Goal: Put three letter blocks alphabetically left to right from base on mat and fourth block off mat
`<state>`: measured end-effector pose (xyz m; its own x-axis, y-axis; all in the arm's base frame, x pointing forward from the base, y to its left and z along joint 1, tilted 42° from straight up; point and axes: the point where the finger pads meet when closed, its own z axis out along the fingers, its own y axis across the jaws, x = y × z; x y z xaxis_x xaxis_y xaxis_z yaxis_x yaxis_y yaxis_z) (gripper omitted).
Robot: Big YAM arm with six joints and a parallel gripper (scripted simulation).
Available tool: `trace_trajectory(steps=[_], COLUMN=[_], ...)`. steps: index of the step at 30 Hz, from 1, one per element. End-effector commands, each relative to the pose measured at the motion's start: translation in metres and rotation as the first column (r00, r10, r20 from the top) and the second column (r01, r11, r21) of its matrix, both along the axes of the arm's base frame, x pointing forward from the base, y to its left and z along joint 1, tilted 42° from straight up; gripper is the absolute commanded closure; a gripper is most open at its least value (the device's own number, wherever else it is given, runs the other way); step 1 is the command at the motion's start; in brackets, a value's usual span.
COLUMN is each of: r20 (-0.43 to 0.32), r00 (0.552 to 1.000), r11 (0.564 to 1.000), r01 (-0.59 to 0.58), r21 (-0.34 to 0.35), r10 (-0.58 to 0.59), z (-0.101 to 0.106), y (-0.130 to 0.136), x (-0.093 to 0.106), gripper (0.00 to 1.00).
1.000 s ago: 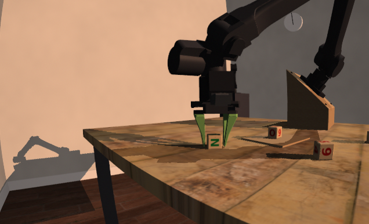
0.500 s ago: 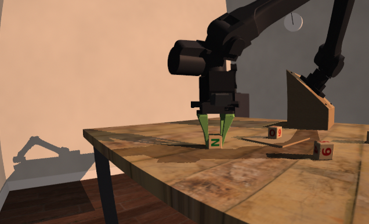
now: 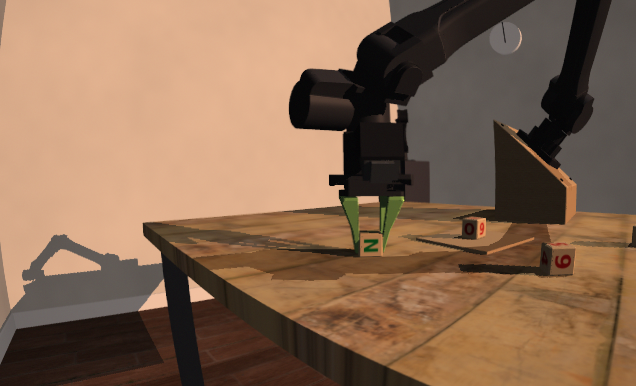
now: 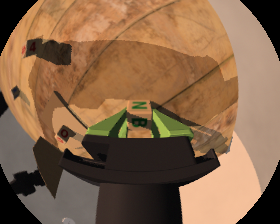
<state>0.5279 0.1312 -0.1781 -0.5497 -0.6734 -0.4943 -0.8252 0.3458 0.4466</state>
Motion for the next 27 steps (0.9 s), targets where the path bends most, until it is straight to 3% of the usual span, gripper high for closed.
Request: trace_trajectory(steps=[1, 6, 8, 12, 16, 23, 27], r20=[-0.003, -0.002, 0.023, 0.023, 0.063, 0.067, 0.058], r00=[1.000, 1.000, 0.999, 0.999, 0.998, 0.997, 0.998], r11=[1.000, 1.000, 1.000, 1.000, 1.000, 1.000, 1.000], r01=[0.006, 0.008, 0.022, 0.025, 0.025, 0.025, 0.025], r21=[0.002, 0.003, 0.004, 0.003, 0.001, -0.002, -0.002], r10=[-0.006, -0.008, -0.023, -0.025, -0.025, -0.024, -0.025], z=[-0.001, 0.002, 0.018, 0.023, 0.051, 0.089, 0.093], y=[0.002, -0.001, -0.017, -0.023, -0.041, -0.075, -0.082], x=[-0.001, 0.000, 0.009, 0.010, 0.032, 0.037, 0.036], gripper=[0.74, 0.74, 0.74, 0.74, 0.74, 0.74, 0.74])
